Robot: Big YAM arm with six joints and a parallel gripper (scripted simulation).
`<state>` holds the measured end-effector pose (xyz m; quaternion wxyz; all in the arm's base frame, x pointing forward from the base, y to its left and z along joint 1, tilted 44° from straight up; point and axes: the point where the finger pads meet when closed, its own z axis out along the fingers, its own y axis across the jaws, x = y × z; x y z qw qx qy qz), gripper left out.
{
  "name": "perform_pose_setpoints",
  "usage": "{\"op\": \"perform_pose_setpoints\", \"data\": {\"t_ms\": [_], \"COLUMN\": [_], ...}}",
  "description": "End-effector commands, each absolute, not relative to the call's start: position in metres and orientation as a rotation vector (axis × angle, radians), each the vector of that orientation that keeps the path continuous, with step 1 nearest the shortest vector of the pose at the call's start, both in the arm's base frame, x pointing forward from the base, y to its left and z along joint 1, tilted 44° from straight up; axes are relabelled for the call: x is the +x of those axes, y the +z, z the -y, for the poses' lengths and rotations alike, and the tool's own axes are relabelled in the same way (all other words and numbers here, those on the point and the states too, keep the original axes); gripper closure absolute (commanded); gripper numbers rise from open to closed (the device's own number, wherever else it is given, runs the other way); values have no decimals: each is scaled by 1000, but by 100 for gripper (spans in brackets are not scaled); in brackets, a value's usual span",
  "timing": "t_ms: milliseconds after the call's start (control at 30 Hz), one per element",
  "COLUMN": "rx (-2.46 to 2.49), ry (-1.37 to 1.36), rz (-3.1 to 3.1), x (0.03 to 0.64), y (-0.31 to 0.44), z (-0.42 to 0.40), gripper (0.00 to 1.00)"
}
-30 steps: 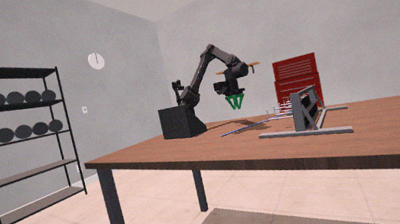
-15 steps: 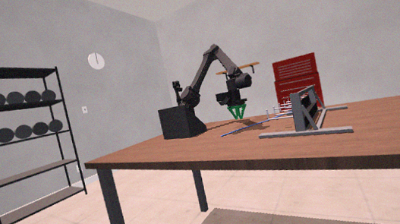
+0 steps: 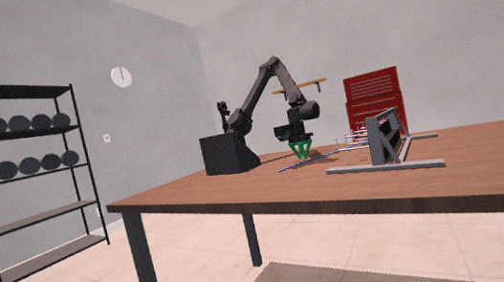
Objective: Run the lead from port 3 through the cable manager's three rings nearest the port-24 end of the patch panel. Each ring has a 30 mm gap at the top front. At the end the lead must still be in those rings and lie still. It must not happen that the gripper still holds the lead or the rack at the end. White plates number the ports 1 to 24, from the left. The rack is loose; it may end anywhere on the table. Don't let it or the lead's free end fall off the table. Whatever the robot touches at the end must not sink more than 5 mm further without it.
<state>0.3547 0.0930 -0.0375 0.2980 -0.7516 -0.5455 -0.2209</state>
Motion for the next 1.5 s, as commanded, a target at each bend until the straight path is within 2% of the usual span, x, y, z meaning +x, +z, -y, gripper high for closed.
{"op": "perform_pose_setpoints", "data": {"t_ms": [0,1467], "rx": [-2004,-2012], "ry": [-581,-592], "rz": [1432,1428], "x": [356,358], "y": [-43,-42], "z": [-98,-95], "gripper": [68,68]}}
